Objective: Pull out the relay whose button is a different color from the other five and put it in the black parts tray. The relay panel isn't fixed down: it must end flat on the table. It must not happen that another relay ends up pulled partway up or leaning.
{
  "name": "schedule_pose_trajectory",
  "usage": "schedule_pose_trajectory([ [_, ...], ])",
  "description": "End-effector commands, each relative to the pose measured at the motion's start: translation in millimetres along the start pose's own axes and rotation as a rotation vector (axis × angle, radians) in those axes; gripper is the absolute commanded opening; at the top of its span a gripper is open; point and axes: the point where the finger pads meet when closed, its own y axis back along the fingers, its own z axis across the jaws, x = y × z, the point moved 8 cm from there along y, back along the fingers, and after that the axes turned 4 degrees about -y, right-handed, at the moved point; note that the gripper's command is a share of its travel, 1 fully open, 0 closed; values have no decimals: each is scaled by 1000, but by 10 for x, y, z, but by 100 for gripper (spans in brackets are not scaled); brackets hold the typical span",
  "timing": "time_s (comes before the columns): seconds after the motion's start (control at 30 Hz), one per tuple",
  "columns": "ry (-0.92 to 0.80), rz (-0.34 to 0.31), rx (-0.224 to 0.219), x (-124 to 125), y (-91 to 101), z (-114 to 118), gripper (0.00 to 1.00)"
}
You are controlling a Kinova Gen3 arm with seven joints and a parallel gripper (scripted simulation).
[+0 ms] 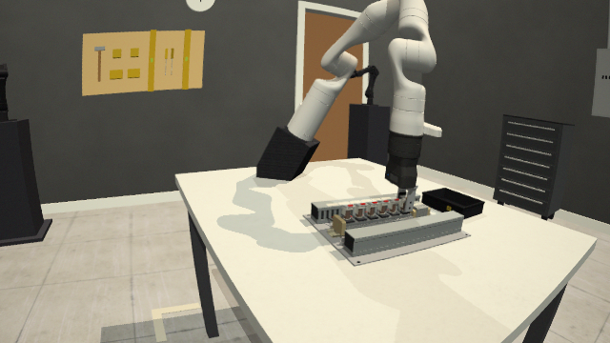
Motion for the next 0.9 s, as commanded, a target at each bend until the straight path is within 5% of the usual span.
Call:
schedule_pose_trajectory([
  [0.0, 0, 0, -6, -2, 8, -1, 0],
  [0.87, 0, 3, -43, -4, 8, -41, 0],
])
